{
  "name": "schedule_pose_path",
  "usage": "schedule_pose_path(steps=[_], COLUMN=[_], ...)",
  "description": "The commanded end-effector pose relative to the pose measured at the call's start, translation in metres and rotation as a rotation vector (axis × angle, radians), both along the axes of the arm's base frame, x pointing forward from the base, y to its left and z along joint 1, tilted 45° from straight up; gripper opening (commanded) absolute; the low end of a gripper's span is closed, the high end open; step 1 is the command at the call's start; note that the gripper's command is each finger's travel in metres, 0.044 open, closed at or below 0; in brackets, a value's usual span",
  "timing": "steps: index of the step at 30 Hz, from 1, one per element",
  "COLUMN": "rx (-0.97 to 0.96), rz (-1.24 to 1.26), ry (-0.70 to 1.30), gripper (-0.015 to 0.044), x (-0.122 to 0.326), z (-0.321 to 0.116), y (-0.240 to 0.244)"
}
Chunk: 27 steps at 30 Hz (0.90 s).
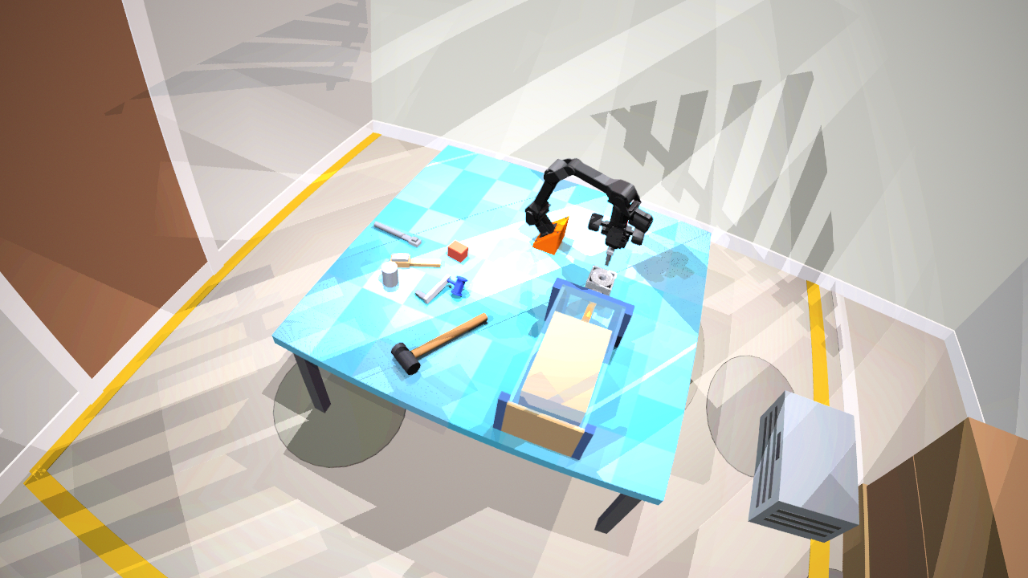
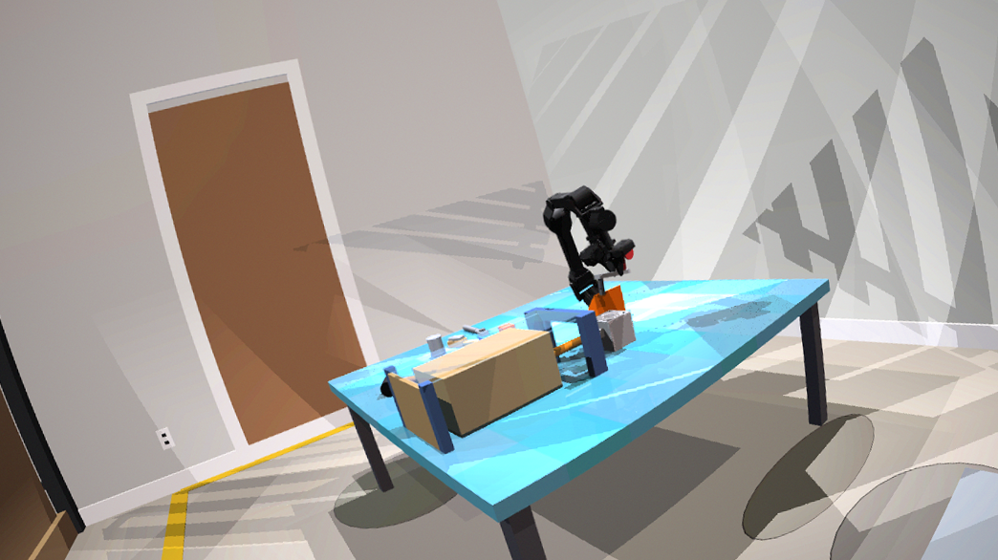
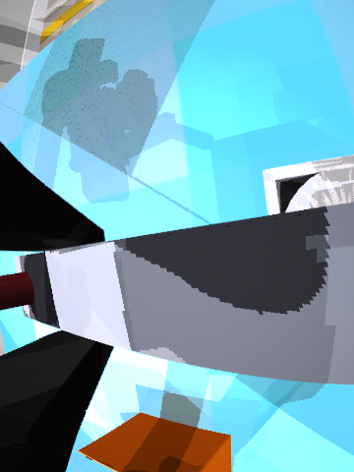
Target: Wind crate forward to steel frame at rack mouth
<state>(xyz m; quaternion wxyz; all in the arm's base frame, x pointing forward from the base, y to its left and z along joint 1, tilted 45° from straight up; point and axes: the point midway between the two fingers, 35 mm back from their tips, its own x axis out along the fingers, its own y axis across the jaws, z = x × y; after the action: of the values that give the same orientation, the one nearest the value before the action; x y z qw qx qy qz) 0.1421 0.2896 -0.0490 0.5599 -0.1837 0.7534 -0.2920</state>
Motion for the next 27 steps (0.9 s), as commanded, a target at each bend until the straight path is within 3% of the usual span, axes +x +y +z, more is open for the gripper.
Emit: schedule_pose_path(steps=[1,27], rx=[0.007,-0.004], rz=[-0.002,-0.011], ry=[-0.003,0.011], gripper=[0.0,0.0], x=[-0.0001,0.0006], z=[0.0018,-0.0057], y=[0.0025,-0.0044])
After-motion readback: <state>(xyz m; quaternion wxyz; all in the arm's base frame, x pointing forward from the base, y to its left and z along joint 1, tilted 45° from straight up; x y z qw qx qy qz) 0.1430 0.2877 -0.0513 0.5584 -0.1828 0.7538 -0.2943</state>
